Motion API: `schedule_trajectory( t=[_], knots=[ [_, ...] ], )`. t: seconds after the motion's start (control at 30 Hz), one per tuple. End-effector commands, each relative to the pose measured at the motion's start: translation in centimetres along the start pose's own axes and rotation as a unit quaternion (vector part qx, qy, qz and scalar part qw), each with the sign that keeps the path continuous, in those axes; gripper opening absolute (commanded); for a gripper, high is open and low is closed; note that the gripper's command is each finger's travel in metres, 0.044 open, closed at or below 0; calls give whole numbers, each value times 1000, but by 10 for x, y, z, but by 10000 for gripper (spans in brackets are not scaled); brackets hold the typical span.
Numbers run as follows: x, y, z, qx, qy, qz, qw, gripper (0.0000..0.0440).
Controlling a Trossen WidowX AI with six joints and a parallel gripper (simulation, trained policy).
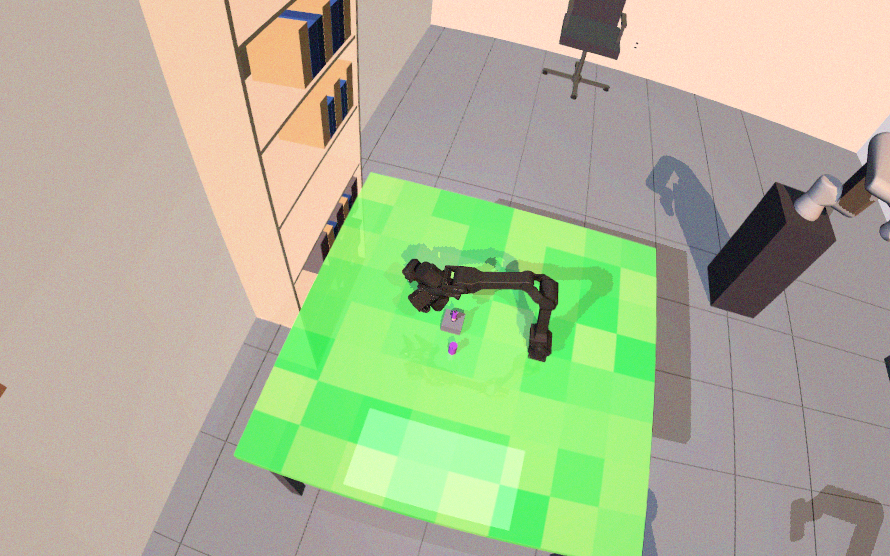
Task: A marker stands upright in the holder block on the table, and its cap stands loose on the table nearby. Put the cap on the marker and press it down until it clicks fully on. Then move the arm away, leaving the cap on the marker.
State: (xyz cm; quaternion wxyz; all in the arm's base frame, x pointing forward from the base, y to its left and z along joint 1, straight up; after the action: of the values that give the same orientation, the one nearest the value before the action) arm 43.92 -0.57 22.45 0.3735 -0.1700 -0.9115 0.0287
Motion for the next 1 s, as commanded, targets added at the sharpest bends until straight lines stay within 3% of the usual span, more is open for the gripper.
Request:
schedule_trajectory(
  t=[0.0, 0.97],
  knots=[
    [3, 8, 7, -2, 24, -16, 1000, 327],
    [25, 40, 72, 2, 197, -76, 978, 334]
  ],
)
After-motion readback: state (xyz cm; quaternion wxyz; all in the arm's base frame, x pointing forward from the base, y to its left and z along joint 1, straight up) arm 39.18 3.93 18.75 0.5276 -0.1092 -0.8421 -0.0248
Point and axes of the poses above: the point midway between the two fingers, 35 mm back from their tips, its own x axis back along the fingers, its own z axis across the jaws, y = z × x, the point moved 2 cm from there along x, back along the fingers, and after that the axes turned 4 degrees about x, right-handed, at the moved point
